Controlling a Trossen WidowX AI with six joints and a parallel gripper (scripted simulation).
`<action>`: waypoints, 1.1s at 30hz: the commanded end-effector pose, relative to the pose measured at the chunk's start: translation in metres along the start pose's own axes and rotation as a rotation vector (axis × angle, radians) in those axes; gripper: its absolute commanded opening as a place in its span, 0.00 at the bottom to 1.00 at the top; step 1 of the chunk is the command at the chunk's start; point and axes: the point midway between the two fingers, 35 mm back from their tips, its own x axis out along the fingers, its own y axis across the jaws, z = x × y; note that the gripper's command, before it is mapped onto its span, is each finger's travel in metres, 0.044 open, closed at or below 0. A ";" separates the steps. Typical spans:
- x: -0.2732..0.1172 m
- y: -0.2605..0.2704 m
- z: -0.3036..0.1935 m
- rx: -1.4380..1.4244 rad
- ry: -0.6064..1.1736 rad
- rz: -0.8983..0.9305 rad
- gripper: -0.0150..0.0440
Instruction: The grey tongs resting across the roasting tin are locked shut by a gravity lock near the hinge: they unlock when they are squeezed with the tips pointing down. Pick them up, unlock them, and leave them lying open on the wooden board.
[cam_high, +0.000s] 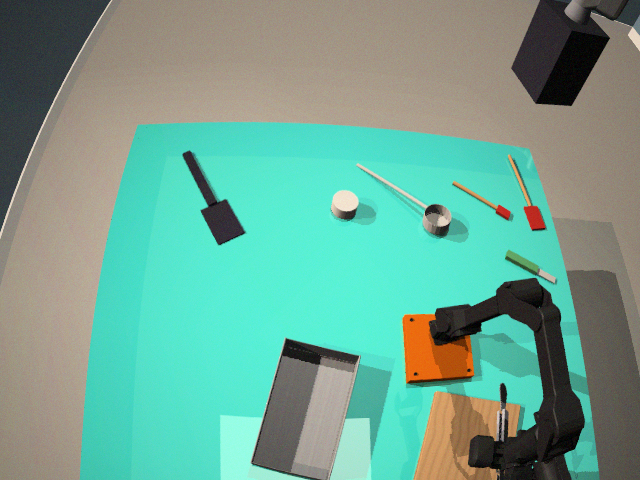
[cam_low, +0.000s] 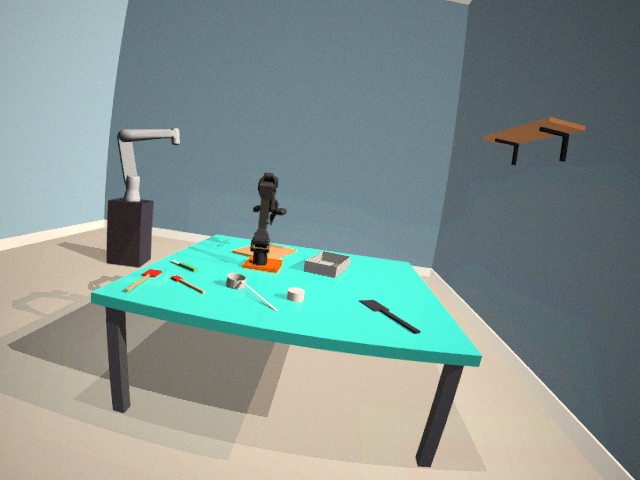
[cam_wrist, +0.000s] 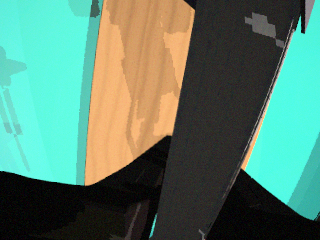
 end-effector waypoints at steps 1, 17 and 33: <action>0.001 0.000 -0.001 0.021 0.065 0.014 0.00; 0.003 -0.002 -0.004 0.047 0.159 0.028 0.00; 0.028 0.000 -0.004 0.047 0.159 0.028 0.00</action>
